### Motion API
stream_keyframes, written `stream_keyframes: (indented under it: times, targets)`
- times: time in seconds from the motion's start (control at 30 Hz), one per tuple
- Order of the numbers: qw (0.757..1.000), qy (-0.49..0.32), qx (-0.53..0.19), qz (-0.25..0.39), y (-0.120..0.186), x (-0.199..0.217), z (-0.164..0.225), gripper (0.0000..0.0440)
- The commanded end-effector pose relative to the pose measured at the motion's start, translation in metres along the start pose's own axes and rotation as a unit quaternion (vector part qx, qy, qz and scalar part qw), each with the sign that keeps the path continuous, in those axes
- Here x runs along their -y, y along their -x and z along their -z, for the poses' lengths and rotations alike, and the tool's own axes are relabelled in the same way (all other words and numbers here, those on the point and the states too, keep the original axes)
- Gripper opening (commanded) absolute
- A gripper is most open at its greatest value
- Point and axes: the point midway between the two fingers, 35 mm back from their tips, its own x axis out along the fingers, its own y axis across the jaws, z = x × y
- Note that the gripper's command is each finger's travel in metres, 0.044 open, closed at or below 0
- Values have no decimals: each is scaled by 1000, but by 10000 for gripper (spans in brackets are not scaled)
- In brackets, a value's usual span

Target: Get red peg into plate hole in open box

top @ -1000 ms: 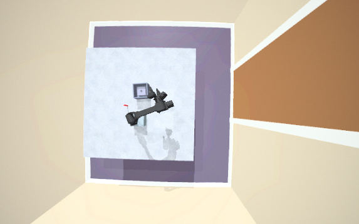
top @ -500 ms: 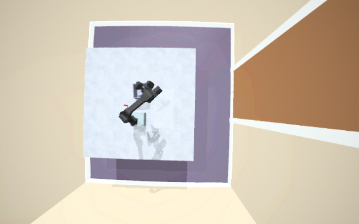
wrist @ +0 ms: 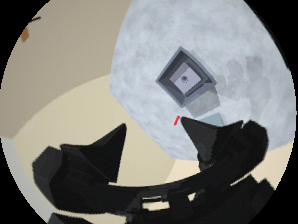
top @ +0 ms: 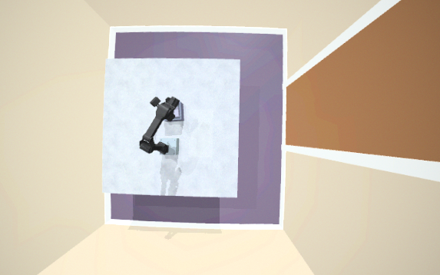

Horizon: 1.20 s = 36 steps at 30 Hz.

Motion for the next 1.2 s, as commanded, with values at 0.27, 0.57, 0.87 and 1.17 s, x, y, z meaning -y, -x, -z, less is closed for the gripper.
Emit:
stream_keyframes:
  times: [0.27, 0.57, 0.87, 1.17]
  targets:
    - [982, -109, -38, 153, -43, 11, 60, 440]
    - [945, -172, -21, 276, -69, 31, 105, 440]
    - [906, -202, 23, 370, -92, 56, 136, 440]
    - [876, -213, 75, 427, -120, 81, 153, 440]
